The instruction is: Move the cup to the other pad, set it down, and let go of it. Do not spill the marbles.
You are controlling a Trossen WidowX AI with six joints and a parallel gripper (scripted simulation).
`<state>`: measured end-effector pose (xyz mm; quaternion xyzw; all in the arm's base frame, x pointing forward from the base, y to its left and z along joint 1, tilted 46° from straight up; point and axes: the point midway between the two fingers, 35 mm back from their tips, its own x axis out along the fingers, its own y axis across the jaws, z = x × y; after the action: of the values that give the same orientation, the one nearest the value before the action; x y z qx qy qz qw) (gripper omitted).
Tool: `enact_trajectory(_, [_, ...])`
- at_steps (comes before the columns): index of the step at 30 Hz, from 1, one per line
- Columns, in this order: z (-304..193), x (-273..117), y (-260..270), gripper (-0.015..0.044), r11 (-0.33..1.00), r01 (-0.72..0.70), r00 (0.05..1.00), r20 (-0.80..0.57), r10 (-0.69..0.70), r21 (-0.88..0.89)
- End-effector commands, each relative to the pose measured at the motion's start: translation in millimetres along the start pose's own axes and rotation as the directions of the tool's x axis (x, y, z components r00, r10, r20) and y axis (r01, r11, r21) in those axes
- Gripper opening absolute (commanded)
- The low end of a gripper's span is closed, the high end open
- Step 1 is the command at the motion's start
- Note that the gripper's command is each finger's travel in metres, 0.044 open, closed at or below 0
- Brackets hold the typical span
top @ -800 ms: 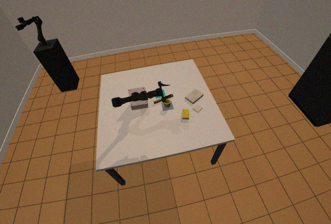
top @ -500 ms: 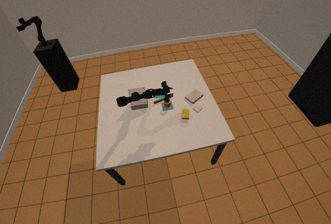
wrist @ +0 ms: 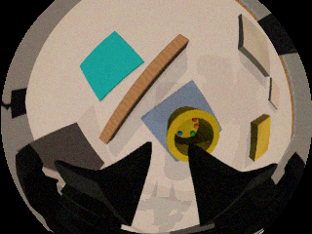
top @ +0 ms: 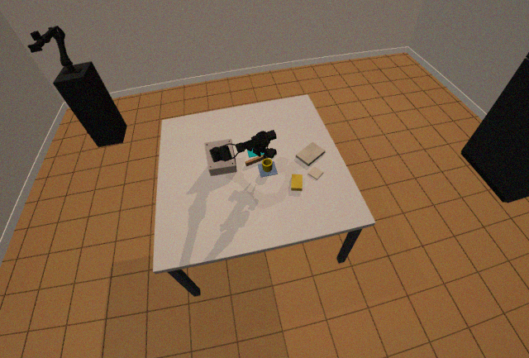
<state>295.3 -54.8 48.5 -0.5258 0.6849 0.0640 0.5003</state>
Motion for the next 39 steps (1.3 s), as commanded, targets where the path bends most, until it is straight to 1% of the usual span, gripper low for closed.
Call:
enact_trajectory(1, [-5,6,0,0.0167,0.988,-0.023,0.994,-0.108,0.007,-0.153])
enact_trajectory(10, [-5,9,0,0.0167,0.988,-0.023,0.994,-0.108,0.007,-0.153])
enact_trajectory(39, [-10,55,-2,0.0167,0.988,-0.023,0.994,-0.108,0.006,-0.153])
